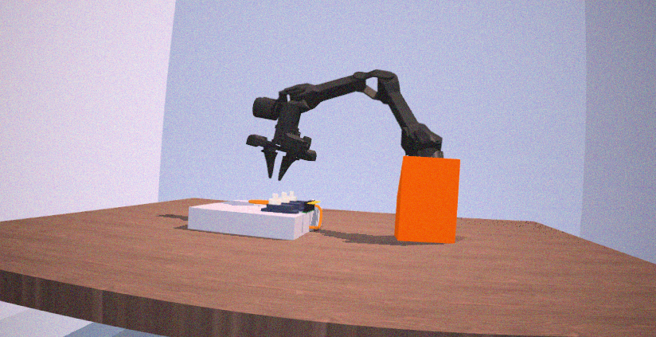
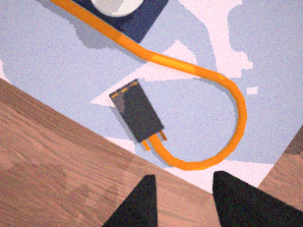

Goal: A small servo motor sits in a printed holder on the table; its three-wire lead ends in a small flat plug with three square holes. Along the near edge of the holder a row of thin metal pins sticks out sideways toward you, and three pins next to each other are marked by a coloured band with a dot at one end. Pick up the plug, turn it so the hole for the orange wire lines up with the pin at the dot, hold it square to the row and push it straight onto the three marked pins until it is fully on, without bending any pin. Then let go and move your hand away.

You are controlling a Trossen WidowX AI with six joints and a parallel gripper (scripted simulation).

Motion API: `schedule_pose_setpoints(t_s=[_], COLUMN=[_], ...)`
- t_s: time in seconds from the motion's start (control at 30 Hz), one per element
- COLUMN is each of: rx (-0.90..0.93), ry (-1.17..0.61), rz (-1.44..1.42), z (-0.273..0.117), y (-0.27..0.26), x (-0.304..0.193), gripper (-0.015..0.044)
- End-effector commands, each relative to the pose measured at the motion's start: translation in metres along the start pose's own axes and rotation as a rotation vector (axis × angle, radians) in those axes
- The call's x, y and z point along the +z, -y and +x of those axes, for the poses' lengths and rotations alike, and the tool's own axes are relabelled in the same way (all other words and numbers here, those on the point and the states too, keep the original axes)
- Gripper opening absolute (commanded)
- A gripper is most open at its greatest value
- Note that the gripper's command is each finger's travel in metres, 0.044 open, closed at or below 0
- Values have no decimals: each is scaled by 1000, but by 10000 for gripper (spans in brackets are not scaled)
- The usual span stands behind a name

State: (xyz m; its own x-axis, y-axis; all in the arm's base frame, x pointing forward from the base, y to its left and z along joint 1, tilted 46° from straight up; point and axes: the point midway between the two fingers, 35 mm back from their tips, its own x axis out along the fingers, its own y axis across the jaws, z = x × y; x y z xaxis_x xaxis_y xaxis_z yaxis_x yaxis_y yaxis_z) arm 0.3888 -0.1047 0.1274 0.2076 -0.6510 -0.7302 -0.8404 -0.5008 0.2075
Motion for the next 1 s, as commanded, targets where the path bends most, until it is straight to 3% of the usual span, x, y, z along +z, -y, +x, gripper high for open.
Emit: schedule_pose_setpoints(t_s=[0.0, 0.37, 0.97], rx=[61, 169, 172], ry=[10, 48, 48], rz=[-152, -455, -460], z=[8, 21, 47], y=[-1, -4, -9], x=[2, 6, 6], gripper=[115, 115, 115])
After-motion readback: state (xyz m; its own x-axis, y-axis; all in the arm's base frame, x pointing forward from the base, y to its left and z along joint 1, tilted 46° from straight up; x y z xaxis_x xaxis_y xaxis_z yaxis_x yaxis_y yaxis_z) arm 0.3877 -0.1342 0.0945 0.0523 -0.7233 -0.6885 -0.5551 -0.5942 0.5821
